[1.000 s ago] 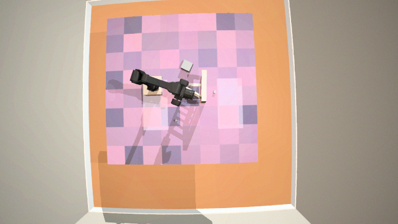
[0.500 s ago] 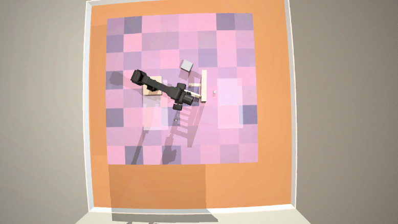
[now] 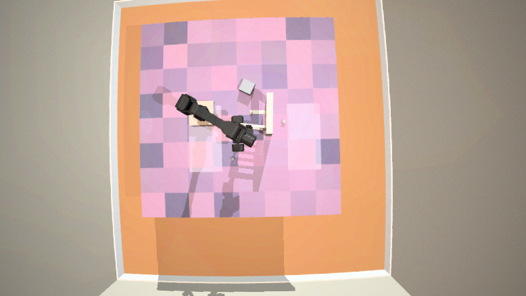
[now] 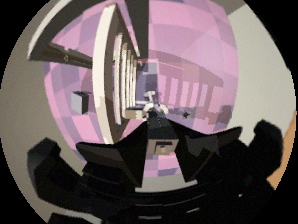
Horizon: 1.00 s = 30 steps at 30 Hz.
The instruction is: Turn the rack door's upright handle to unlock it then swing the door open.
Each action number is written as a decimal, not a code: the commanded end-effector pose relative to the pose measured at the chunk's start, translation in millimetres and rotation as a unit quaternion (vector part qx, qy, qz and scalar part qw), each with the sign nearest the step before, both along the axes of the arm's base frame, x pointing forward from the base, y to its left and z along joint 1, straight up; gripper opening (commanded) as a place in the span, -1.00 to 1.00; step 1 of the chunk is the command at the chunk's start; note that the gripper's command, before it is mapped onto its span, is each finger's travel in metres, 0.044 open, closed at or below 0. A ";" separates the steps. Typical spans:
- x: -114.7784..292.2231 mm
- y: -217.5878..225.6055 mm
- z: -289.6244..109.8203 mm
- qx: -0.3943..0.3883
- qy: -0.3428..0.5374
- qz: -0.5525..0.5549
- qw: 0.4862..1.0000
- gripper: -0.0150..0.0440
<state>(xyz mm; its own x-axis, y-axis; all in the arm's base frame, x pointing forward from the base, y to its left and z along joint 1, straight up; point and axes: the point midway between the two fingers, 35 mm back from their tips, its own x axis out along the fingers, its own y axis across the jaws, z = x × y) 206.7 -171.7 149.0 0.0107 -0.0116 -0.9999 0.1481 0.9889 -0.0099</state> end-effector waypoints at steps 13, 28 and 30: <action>1.2 -15.6 0.5 0.000 0.000 0.065 0.998 -0.42; 1.2 -15.6 0.5 0.000 0.000 0.065 0.998 0.20; 1.2 -15.6 0.5 0.000 0.000 0.065 0.998 0.38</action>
<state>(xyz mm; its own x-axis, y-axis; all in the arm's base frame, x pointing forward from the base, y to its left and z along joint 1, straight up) 207.5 -187.6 149.4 0.0101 -0.0125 -0.9999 0.0272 0.9996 -0.0122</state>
